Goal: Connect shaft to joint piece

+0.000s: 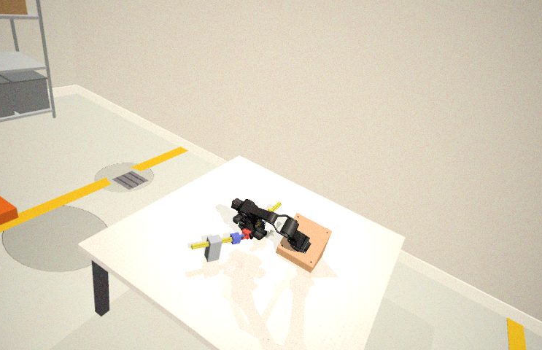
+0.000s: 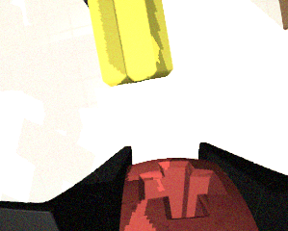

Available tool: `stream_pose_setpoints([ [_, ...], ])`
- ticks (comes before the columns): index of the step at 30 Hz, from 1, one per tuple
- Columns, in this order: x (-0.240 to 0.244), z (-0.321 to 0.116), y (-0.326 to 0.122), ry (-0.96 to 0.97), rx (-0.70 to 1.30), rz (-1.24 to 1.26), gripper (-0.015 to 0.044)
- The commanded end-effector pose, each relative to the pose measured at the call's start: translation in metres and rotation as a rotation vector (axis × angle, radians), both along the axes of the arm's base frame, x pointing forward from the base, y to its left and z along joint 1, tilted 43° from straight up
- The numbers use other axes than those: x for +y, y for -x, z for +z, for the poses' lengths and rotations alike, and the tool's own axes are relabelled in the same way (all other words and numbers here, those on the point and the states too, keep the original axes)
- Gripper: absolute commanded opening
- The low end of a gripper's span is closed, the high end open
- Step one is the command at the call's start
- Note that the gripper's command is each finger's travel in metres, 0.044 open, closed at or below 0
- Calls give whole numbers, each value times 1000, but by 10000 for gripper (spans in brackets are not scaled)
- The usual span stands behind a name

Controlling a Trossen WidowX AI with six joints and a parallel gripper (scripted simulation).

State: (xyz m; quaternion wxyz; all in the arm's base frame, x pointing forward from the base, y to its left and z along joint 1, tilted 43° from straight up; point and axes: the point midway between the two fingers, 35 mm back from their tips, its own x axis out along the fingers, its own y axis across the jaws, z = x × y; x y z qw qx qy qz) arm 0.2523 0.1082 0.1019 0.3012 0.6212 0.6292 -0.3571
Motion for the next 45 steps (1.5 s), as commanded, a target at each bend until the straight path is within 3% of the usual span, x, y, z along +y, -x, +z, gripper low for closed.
stream_pose_setpoints([
  [1, 0, 0, 0, -3, 1, -2, 182],
  [40, 0, 0, 0, -3, 1, -2, 182],
  [42, 0, 0, 0, 0, 0, 0, 147],
  [45, 0, 0, 0, 0, 0, 0, 147],
])
